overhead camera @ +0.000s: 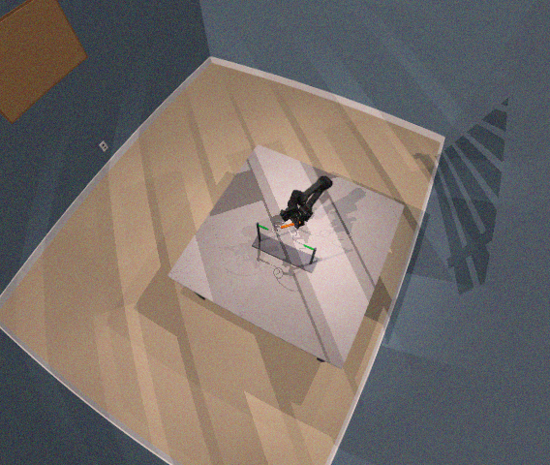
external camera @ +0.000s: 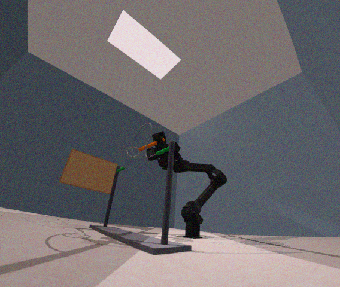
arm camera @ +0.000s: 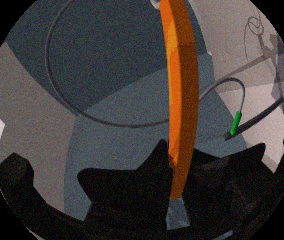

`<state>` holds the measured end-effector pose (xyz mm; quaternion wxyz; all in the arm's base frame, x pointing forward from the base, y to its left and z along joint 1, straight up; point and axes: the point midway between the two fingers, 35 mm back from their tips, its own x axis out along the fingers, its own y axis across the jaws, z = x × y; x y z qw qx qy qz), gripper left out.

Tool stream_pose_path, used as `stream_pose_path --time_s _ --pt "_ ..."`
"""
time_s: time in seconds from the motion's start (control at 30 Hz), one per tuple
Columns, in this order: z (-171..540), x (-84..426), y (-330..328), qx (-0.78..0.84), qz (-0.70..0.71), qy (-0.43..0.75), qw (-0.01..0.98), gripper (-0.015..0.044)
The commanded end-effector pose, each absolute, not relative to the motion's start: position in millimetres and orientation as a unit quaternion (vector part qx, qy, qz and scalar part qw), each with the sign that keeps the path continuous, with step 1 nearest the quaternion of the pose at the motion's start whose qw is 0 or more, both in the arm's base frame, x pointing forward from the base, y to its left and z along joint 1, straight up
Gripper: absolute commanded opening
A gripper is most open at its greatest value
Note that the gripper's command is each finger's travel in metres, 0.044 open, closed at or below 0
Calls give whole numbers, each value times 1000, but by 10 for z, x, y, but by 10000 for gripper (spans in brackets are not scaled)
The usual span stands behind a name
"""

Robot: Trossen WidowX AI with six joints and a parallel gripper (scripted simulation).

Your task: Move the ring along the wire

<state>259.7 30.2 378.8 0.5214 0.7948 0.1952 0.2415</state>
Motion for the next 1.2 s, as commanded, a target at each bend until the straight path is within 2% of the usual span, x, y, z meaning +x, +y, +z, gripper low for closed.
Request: stream_pose_path --time_s 0.0,0.4,1.17 --pt "3870 2605 256 804 243 196 505 -150" --pt "3933 2605 214 795 237 206 519 -150" --pt "3855 2606 236 712 203 240 628 -150"
